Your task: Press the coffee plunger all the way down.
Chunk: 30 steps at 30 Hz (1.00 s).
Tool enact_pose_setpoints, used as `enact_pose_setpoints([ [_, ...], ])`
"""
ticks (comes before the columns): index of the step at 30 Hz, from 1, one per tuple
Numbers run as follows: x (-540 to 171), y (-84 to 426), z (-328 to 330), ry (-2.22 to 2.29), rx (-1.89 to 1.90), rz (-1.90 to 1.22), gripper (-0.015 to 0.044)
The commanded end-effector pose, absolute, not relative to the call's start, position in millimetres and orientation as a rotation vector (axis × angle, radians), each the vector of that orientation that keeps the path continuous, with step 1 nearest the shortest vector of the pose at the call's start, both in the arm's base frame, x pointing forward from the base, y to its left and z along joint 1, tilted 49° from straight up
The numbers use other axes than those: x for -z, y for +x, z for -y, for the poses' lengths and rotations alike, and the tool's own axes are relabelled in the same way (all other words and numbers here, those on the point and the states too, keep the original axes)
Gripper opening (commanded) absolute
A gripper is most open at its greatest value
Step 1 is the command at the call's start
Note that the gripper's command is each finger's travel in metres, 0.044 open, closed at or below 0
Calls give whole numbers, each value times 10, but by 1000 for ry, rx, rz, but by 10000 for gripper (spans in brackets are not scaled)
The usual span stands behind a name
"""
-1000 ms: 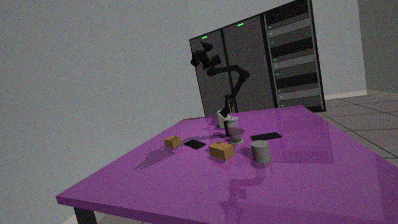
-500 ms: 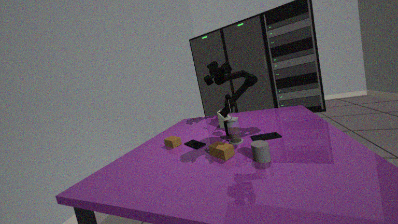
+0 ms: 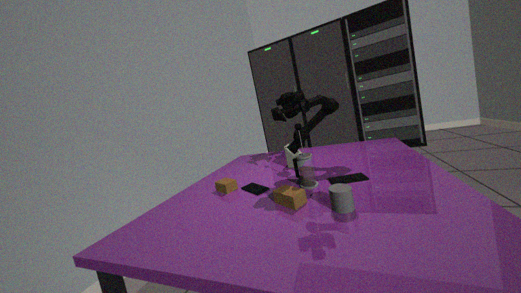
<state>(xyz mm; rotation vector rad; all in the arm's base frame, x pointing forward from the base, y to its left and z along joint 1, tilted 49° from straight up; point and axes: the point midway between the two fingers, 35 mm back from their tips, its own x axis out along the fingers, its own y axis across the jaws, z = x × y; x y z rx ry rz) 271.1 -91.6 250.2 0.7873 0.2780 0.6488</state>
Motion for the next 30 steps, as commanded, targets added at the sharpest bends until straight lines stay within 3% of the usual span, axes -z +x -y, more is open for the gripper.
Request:
enact_pose_setpoints([
  [1, -2370, 2710, 784, 728, -690, -277, 440],
  [30, -2449, 2960, 687, 735, -664, -243, 440],
])
